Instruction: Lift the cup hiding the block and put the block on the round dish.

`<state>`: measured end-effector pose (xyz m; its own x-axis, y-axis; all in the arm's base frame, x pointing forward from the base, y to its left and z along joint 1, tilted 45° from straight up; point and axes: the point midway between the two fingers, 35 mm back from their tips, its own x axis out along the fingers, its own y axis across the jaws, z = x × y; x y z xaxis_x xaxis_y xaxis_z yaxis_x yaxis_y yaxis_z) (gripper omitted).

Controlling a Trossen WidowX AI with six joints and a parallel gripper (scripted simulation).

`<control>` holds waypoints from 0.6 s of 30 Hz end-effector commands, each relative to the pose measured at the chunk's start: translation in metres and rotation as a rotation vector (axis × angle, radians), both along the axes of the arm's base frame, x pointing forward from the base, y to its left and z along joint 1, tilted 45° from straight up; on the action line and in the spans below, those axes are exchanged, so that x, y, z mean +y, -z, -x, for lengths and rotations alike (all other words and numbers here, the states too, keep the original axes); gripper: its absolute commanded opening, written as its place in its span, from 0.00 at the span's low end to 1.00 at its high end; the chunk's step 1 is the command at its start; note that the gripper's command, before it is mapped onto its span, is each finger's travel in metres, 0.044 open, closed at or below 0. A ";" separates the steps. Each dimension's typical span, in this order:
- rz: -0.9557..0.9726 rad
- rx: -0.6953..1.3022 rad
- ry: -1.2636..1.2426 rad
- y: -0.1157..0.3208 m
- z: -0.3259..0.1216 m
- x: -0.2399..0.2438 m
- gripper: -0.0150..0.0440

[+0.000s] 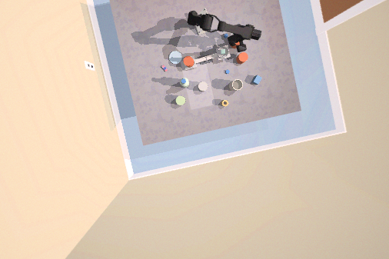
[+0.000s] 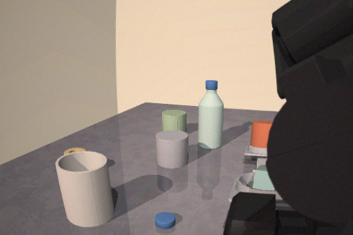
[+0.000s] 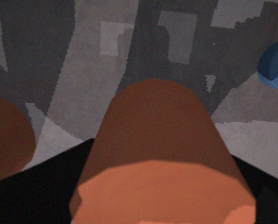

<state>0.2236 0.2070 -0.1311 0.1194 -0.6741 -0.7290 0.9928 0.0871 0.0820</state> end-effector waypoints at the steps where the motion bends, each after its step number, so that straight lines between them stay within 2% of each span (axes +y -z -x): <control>1: 0.005 0.000 -0.010 0.005 -0.001 -0.006 0.25; 18: 0.000 0.003 -0.005 -0.007 0.001 0.007 1.00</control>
